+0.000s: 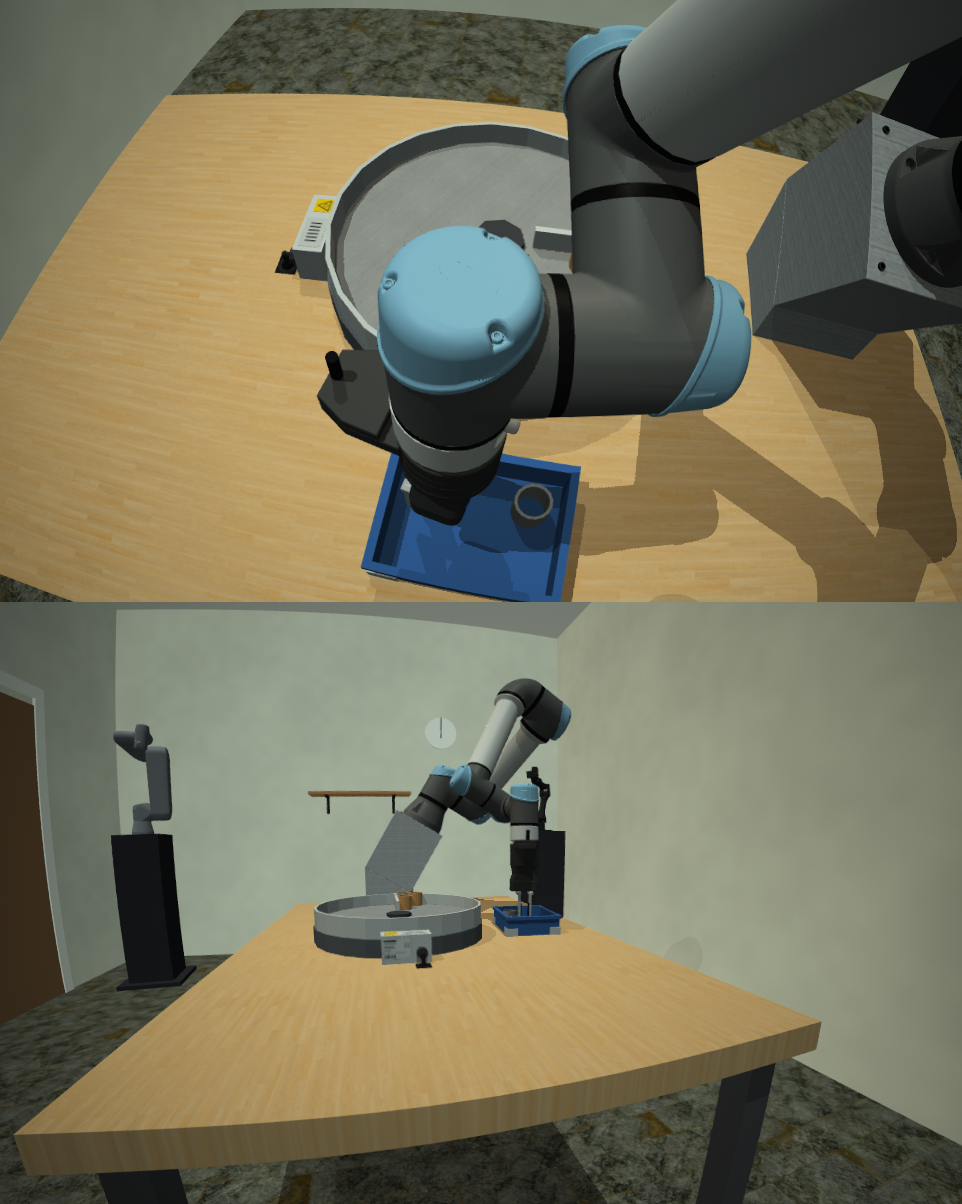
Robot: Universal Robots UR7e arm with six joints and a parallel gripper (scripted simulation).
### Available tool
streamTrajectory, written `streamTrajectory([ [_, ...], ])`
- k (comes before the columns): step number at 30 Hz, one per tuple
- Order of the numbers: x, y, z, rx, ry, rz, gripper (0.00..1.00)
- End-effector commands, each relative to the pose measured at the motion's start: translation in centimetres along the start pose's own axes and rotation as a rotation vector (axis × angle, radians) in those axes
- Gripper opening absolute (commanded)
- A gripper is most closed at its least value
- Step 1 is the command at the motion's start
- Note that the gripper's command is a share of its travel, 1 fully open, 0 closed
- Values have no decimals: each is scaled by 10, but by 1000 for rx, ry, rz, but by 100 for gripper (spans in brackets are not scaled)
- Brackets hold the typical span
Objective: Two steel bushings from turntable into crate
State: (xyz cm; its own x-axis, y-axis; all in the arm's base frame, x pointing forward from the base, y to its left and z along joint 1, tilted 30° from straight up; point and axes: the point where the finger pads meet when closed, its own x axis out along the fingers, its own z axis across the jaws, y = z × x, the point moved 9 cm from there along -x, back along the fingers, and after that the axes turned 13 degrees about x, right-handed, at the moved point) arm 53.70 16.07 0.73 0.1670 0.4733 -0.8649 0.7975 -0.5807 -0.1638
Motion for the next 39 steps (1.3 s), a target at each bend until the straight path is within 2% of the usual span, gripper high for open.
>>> streamTrajectory([
  [1,-2,0,0,0,1,1,47],
  [17,-6,0,0,0,1,1,47],
  [22,-58,2,-1,2,0,-2,47],
  [34,-58,2,-1,2,0,-2,47],
  [39,-110,4,-4,3,2,2,47],
])
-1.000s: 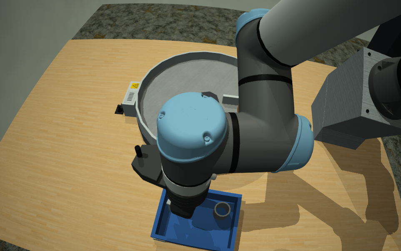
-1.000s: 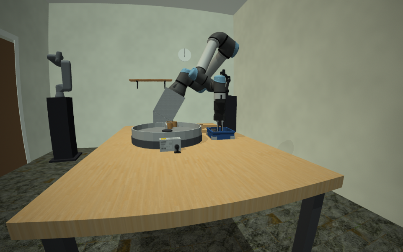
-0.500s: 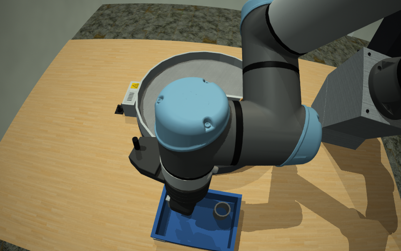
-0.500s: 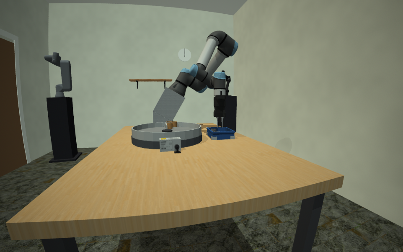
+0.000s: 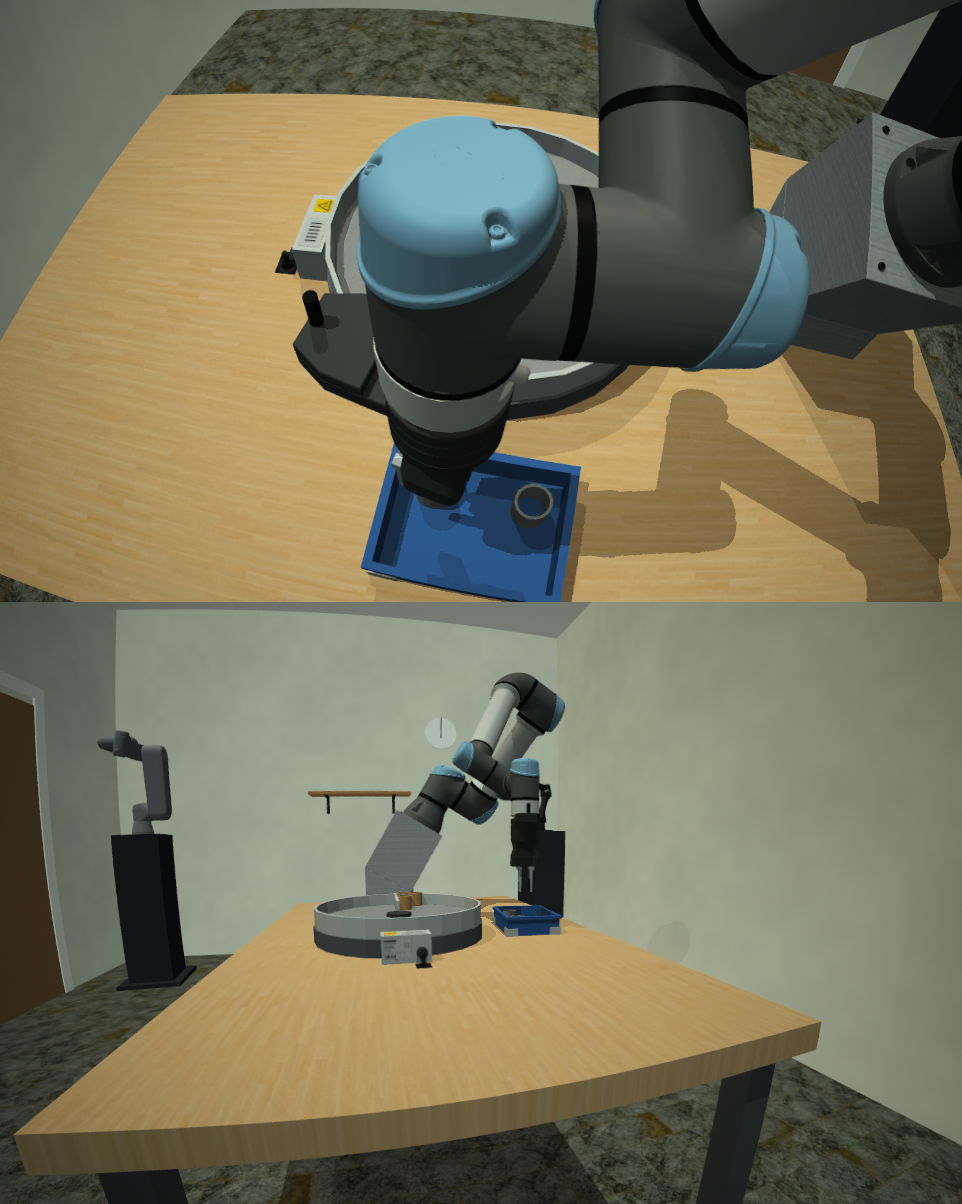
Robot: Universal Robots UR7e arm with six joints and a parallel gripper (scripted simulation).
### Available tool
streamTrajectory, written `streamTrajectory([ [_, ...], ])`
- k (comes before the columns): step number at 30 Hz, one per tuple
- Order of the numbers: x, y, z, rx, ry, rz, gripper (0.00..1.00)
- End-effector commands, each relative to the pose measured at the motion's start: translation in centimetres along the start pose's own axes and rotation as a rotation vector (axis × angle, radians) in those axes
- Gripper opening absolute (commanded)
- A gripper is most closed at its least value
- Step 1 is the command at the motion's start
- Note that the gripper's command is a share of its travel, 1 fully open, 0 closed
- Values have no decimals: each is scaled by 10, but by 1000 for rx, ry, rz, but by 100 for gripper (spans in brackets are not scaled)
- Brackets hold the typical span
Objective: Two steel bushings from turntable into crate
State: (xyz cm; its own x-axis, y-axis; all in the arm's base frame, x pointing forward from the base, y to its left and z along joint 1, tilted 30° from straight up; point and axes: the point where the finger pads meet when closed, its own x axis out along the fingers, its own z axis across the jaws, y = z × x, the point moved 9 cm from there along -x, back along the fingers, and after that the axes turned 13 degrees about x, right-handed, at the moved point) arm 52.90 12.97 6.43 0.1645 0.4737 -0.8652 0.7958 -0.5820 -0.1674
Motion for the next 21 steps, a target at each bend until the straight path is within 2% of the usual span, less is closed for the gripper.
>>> streamTrajectory([
  [1,-45,1,-2,-1,4,4,47],
  [21,-44,1,-3,-2,6,11,47],
])
